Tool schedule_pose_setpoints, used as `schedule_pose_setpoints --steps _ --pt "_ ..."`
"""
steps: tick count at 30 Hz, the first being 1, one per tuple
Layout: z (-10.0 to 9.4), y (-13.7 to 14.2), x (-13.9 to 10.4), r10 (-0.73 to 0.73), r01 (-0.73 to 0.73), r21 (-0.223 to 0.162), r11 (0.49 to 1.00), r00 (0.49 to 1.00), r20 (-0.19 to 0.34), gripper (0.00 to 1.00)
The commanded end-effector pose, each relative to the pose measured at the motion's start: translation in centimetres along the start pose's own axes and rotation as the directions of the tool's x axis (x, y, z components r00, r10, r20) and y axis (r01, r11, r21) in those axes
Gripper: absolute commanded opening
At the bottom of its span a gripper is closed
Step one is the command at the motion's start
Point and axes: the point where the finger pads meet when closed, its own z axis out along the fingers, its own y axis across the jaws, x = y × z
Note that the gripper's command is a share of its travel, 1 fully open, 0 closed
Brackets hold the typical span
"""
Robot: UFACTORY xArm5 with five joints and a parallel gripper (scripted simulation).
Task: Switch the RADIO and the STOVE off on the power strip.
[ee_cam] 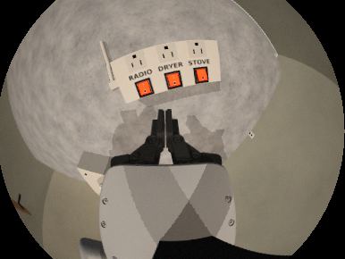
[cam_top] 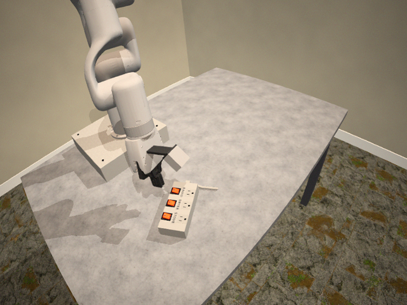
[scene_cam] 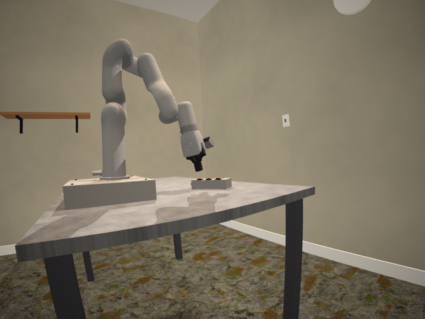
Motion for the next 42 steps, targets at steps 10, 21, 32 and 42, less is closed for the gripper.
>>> schedule_pose_setpoints --steps 10,21,32,42 --pt "-0.1 0.1 0.1 0.0 0.0 -0.002 1.0 1.0 -0.002 0.0" --pt "-0.8 -0.8 0.8 0.207 -0.207 0.002 0.978 0.978 -0.011 0.0" --pt "-2.1 -2.2 1.8 0.524 -0.523 0.016 0.852 0.852 -0.02 0.0" --pt "-2.7 -2.9 2.2 0.642 -0.642 0.025 0.766 0.766 -0.021 0.0"
